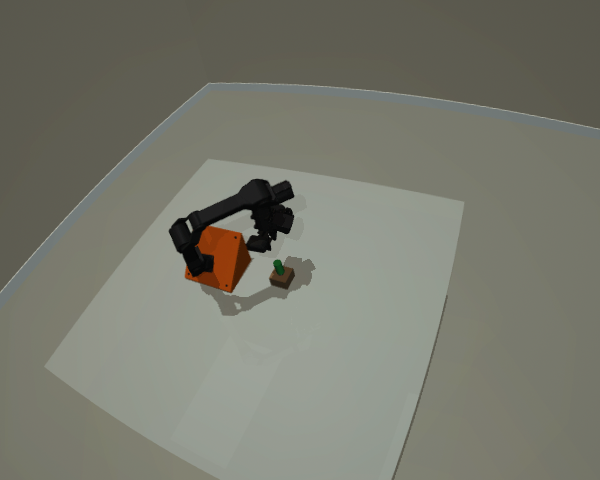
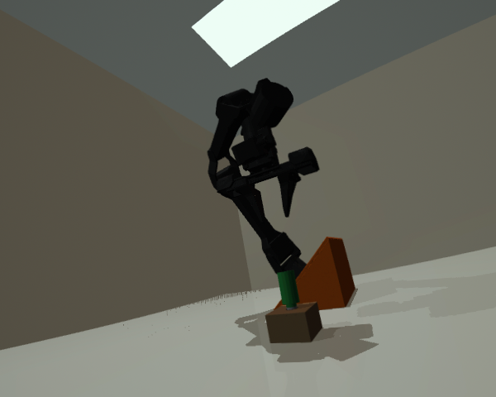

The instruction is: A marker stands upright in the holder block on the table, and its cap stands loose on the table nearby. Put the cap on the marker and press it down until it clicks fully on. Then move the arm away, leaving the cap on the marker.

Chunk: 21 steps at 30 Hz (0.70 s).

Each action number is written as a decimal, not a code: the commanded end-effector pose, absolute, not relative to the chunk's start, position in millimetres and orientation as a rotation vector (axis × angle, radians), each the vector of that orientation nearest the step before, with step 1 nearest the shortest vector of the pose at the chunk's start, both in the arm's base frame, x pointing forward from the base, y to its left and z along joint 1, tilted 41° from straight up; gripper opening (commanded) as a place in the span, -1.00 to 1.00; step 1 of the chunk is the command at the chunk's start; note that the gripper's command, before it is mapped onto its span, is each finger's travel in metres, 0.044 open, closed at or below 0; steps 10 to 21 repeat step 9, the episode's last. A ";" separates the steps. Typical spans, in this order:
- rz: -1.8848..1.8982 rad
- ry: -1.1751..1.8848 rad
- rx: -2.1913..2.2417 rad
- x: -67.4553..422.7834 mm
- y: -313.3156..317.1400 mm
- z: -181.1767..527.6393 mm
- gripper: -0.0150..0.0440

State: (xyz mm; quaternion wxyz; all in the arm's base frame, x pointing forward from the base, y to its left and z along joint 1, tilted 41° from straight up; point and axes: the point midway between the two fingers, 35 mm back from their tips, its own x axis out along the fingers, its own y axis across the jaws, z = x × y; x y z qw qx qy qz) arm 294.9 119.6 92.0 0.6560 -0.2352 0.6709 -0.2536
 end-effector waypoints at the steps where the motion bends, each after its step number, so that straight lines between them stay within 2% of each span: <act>1: -0.576 1.520 -0.524 295.1 121.1 92.7 0.49; 7: -0.576 1.520 -0.524 295.1 121.1 92.7 1.00; 21: -0.576 1.520 -0.524 295.1 121.1 92.7 1.00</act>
